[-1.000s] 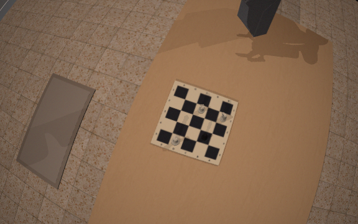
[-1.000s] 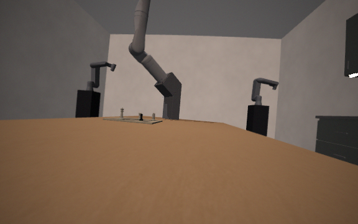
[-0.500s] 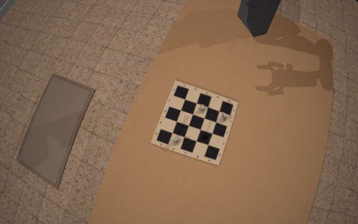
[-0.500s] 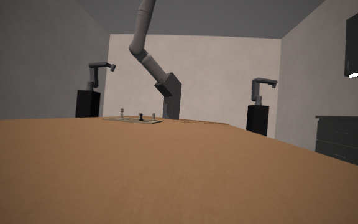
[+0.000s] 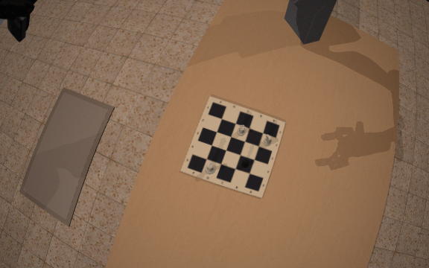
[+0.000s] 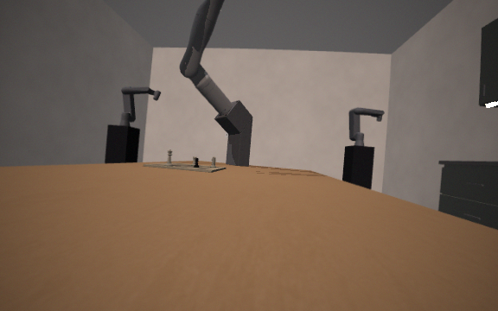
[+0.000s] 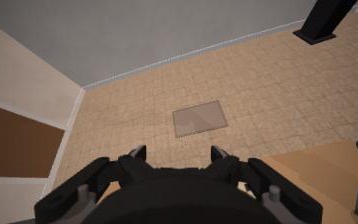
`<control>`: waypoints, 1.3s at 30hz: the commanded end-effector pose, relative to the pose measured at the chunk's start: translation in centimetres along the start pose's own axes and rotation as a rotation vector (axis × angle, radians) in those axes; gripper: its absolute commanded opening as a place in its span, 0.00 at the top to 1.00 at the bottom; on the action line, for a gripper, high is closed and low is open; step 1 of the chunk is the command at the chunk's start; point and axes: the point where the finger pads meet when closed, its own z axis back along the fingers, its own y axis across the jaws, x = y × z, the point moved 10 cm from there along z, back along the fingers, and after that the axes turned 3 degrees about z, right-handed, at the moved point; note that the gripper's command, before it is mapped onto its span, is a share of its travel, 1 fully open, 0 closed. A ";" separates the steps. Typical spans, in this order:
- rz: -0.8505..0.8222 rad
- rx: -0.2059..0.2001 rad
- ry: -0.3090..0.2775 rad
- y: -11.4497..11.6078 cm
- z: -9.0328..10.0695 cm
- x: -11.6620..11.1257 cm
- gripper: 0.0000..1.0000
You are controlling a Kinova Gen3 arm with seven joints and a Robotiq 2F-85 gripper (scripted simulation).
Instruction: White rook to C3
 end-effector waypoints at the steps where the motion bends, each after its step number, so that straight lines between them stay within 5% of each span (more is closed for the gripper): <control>1: -0.023 0.025 0.033 -0.9 -1.5 2.1 0.00; 15: -0.298 0.185 -0.023 -3.7 -13.2 20.6 0.00; 17: -0.298 0.185 -0.023 -3.7 -13.2 20.6 0.00; 29: -0.548 0.415 -0.016 -1.1 -25.6 32.5 0.00; 39: -0.706 0.576 0.025 2.0 -32.9 37.9 0.00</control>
